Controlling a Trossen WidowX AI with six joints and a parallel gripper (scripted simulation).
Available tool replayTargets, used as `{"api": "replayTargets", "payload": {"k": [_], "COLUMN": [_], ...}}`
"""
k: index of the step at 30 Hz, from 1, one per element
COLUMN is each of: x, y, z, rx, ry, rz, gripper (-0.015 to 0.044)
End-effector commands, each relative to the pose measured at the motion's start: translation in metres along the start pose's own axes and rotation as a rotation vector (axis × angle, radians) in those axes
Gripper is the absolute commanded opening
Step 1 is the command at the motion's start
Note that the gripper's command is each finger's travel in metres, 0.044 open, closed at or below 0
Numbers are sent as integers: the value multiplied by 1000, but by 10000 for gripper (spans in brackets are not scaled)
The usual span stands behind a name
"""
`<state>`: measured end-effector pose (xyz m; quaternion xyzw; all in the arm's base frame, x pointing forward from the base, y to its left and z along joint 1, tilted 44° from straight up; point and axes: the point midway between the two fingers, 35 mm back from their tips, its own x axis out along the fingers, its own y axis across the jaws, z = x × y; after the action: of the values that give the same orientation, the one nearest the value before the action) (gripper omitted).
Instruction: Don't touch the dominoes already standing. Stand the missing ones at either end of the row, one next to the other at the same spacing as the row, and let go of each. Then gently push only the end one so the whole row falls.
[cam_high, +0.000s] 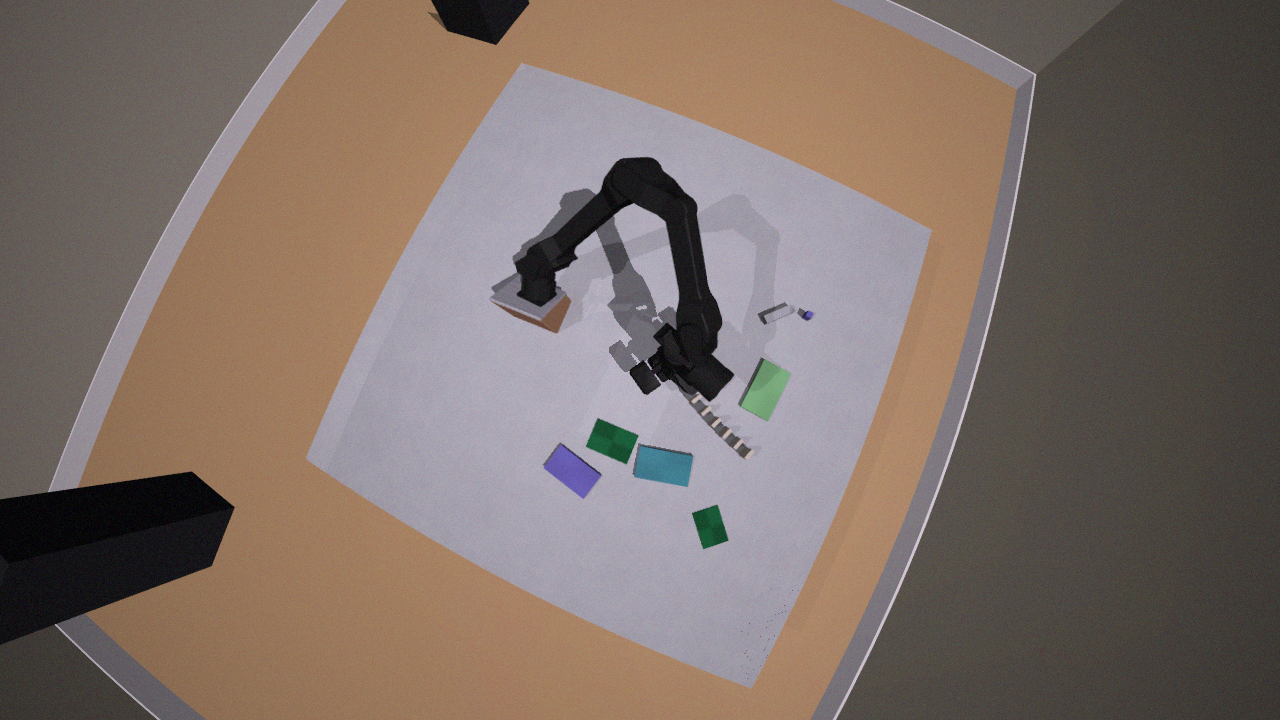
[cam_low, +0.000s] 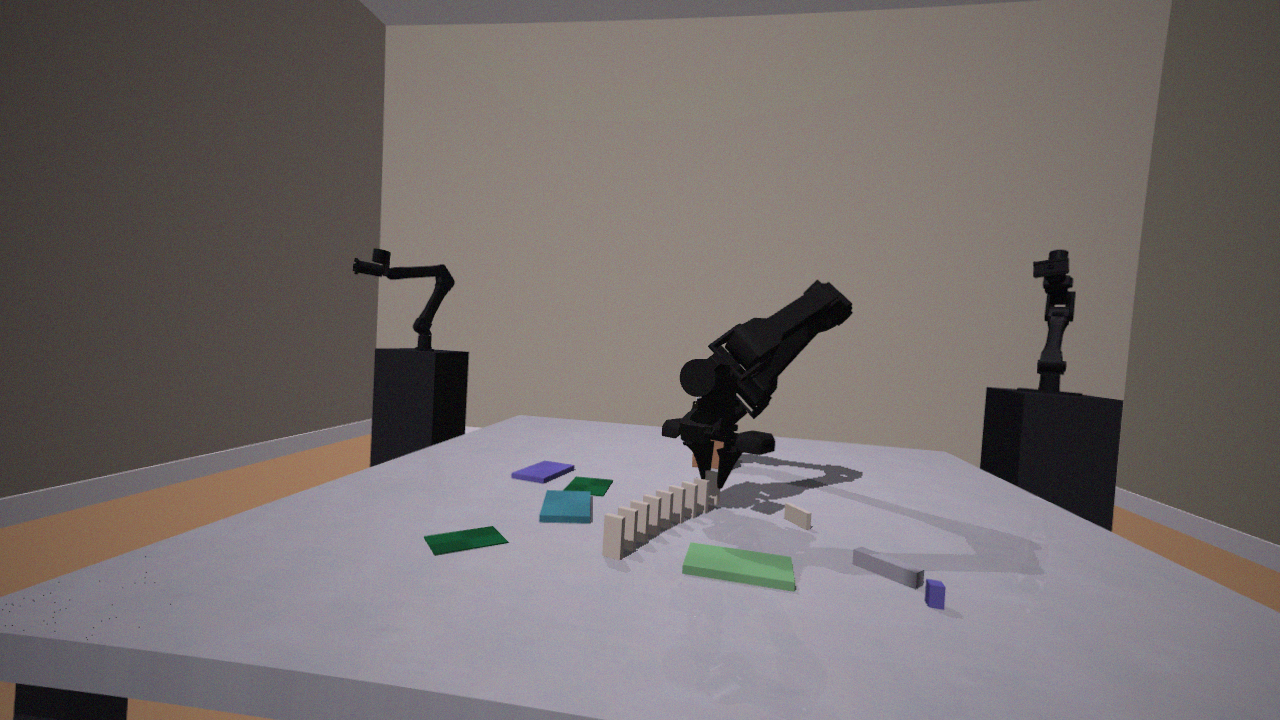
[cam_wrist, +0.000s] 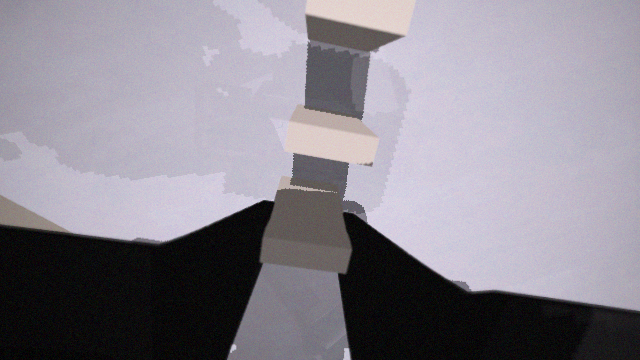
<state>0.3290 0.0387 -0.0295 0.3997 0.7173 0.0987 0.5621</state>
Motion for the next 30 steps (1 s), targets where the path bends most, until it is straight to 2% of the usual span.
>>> {"api": "replayTargets", "payload": {"k": [1, 6, 19, 23, 30], "x": [4, 4, 4, -6, -111], "y": [-2, -2, -2, -2, -2], "z": [-2, -2, -2, 0, 2], "rx": [11, 11, 11, 9, 3], "ry": [9, 9, 9, 6, 1], "rz": [1, 1, 1, 0, -6], "gripper": [107, 107, 440, 440, 440]}}
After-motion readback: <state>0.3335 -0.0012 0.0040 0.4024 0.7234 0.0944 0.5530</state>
